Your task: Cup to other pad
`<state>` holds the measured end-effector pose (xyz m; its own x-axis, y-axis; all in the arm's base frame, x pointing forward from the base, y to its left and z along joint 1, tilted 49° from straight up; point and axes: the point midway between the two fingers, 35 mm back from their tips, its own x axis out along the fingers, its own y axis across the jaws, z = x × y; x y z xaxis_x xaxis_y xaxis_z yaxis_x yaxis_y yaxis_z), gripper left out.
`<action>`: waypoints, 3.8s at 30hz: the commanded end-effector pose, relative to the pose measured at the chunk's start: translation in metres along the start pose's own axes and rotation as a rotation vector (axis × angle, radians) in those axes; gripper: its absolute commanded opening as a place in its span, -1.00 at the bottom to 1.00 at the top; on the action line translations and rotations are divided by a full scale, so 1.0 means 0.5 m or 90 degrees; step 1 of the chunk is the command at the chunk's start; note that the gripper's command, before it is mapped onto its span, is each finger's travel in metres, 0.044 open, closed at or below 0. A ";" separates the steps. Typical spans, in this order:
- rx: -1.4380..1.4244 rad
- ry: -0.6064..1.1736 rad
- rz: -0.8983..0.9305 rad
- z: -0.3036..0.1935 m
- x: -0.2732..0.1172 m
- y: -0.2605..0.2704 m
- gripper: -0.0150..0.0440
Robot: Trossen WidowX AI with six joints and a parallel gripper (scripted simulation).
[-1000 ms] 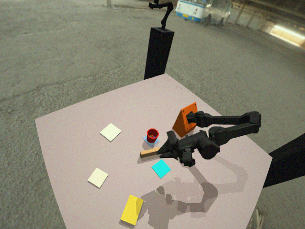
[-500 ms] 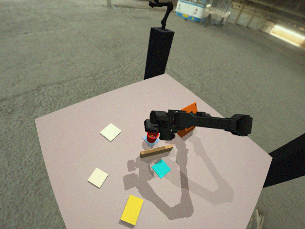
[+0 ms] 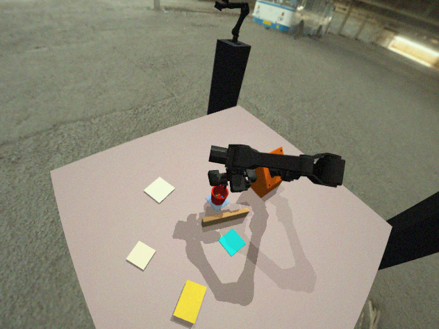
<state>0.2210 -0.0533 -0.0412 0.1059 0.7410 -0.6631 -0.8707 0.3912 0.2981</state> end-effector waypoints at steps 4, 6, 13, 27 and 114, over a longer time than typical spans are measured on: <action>-0.002 -0.004 -0.002 0.001 0.019 -0.003 0.01; -0.002 -0.003 -0.002 0.000 0.026 -0.004 0.01; -0.001 -0.003 -0.002 0.001 0.050 -0.005 0.01; -0.002 -0.004 -0.002 0.002 0.095 -0.004 0.01; -0.001 -0.005 -0.001 0.063 -0.039 -0.003 -0.49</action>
<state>0.2325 -0.0546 -0.0129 0.1066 0.7422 -0.6616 -0.8739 0.3874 0.2937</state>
